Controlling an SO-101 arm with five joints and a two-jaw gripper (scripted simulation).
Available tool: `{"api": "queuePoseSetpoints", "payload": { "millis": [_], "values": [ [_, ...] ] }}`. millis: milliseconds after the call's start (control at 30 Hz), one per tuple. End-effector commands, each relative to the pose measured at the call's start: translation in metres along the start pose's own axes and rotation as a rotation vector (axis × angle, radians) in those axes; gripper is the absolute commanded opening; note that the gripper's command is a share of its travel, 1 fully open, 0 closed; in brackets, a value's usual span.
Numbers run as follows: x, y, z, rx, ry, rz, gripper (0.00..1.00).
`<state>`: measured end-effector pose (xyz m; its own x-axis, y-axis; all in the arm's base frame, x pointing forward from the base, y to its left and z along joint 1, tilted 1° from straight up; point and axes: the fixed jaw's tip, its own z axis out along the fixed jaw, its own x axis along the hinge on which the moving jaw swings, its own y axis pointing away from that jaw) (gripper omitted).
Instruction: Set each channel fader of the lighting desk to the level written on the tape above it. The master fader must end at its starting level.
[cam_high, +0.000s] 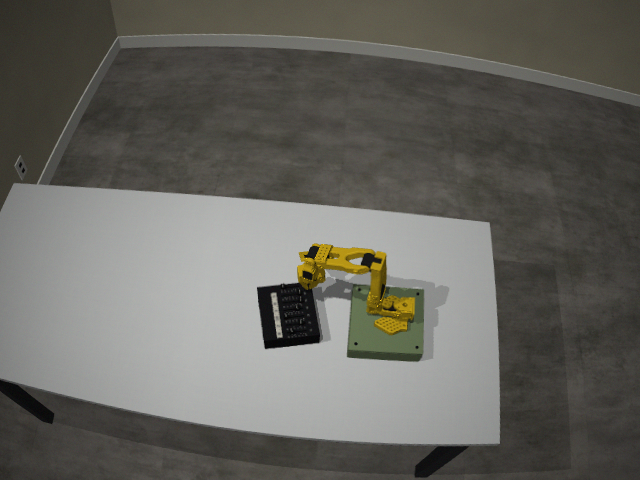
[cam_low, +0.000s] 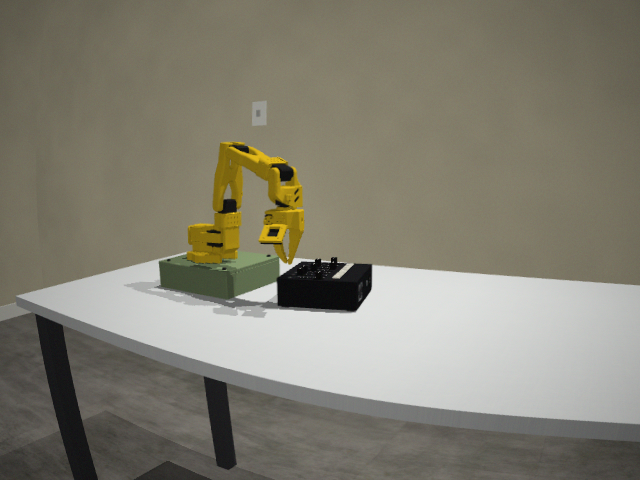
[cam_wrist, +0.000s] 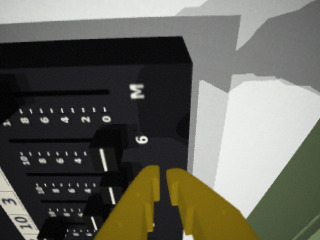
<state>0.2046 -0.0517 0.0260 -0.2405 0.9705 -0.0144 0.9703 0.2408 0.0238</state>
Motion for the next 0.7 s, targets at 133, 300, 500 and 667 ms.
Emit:
{"api": "queuePoseSetpoints", "payload": {
  "millis": [133,300,500,667],
  "values": [
    [0.0006,-0.0024,0.0041,0.011,0.007,0.003,0.00],
    [0.0015,-0.0026,0.0046,0.011,0.007,0.003,0.00],
    [0.0022,-0.0027,0.0050,0.011,0.007,0.003,0.00],
    [0.0022,-0.0026,0.0050,0.011,0.007,0.003,0.00]
  ]
}}
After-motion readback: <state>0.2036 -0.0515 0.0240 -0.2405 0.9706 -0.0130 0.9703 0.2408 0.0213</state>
